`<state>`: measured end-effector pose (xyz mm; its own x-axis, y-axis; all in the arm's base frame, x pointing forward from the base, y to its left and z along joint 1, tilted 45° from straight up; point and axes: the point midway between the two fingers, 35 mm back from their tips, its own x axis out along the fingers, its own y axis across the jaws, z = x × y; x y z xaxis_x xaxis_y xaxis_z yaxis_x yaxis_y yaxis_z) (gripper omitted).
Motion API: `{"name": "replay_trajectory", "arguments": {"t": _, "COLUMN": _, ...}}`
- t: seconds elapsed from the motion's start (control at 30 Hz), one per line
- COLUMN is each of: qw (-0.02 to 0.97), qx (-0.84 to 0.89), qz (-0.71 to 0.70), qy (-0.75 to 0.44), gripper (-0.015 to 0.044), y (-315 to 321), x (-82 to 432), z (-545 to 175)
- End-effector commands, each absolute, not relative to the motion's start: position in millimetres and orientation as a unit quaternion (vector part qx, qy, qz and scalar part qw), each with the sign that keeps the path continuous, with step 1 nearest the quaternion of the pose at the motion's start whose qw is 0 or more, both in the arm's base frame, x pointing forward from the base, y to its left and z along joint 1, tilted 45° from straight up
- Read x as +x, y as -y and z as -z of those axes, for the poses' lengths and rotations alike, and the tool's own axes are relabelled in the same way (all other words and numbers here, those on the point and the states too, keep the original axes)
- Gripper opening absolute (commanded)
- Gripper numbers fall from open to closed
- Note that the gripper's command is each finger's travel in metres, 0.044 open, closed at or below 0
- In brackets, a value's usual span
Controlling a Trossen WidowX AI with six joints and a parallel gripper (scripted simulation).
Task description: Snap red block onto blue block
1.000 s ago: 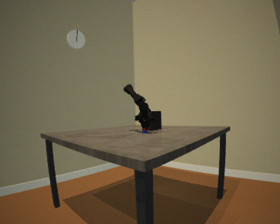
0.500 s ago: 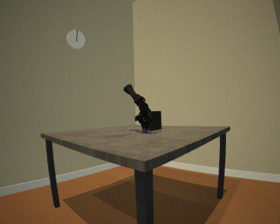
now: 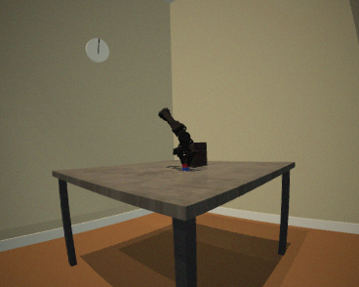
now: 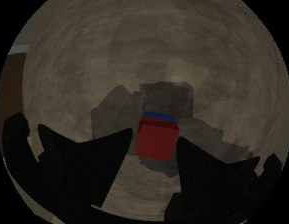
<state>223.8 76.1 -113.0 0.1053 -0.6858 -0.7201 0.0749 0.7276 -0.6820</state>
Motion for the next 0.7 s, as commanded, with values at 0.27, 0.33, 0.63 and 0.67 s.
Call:
{"name": "replay_trajectory", "arguments": {"t": 0.27, "qw": 0.700, "qx": -0.249, "qz": 0.271, "qy": -0.611, "gripper": 0.0220, "y": -147, "x": 213, "z": 40}}
{"name": "replay_trajectory", "arguments": {"t": 0.33, "qw": 0.701, "qx": -0.249, "qz": 0.271, "qy": -0.611, "gripper": 0.0220, "y": -149, "x": 216, "z": 42}}
{"name": "replay_trajectory", "arguments": {"t": 0.63, "qw": 0.701, "qx": -0.249, "qz": 0.271, "qy": -0.611, "gripper": 0.0220, "y": -149, "x": 216, "z": 42}}
{"name": "replay_trajectory", "arguments": {"t": 0.67, "qw": 0.701, "qx": -0.249, "qz": 0.271, "qy": -0.611, "gripper": 0.0220, "y": -149, "x": 216, "z": 42}}
